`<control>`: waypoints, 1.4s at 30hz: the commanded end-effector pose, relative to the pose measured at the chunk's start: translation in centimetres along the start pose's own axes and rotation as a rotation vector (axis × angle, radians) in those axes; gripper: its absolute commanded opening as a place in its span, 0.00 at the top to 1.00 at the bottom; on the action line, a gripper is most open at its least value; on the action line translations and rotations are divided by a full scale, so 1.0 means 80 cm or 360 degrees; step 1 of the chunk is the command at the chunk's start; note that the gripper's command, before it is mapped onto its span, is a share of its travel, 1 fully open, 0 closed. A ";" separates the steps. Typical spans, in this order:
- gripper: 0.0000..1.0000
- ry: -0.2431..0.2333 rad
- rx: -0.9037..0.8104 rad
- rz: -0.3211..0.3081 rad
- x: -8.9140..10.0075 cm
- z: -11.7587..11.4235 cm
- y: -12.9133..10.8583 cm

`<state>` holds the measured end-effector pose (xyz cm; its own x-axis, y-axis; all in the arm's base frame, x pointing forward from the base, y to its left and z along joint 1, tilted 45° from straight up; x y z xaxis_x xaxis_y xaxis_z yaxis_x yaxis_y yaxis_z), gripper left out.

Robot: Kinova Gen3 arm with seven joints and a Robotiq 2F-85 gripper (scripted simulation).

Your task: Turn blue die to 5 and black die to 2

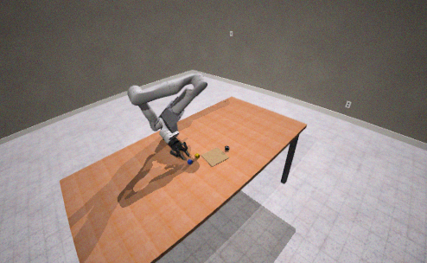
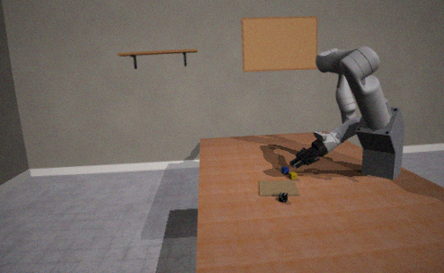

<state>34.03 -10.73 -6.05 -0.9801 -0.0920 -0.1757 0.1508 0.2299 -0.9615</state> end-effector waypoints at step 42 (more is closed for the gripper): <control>0.59 -0.0062 -0.0022 -0.0070 0.038 0.018 -0.069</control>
<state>30.40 -13.75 -1.57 -0.9803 -0.1065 -0.1661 0.1370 0.2379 -0.9616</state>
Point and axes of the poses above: the point where the finger pads meet when closed, its own x axis back along the fingers, its own z axis across the jaws, y = z × x, the point moved 1 cm from there along x, back along the fingers, and after that the axes turned 11 degrees about x, right-handed, at the moved point
